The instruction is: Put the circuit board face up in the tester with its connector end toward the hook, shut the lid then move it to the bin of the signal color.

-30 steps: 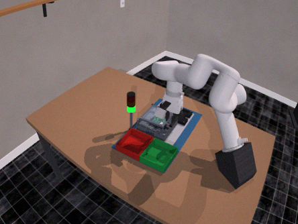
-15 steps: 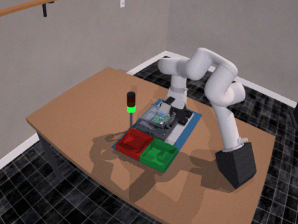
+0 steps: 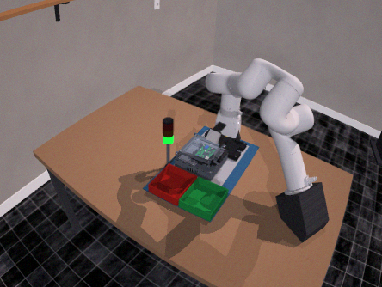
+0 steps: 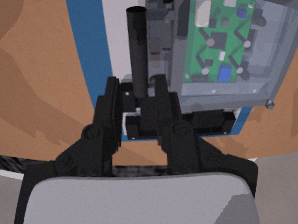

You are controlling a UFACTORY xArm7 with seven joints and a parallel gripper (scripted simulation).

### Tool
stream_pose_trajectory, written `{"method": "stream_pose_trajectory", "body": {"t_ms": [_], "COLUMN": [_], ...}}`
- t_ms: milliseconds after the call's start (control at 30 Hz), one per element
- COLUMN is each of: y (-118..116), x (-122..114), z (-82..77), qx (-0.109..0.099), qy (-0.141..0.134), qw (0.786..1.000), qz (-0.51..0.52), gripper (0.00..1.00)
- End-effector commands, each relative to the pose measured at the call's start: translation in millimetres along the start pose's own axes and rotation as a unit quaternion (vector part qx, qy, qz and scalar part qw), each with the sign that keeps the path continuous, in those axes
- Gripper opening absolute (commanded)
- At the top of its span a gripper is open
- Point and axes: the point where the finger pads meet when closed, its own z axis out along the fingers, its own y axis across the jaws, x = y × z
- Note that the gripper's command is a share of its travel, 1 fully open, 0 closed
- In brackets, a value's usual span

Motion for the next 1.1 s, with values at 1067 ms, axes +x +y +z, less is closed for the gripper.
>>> {"method": "stream_pose_trajectory", "body": {"t_ms": [1067], "y": [0.7], "x": [0.0], "z": [20.1], "qx": [-0.001], "qy": [0.000], "qw": [1.000], "qz": [0.000], "gripper": [0.27]}}
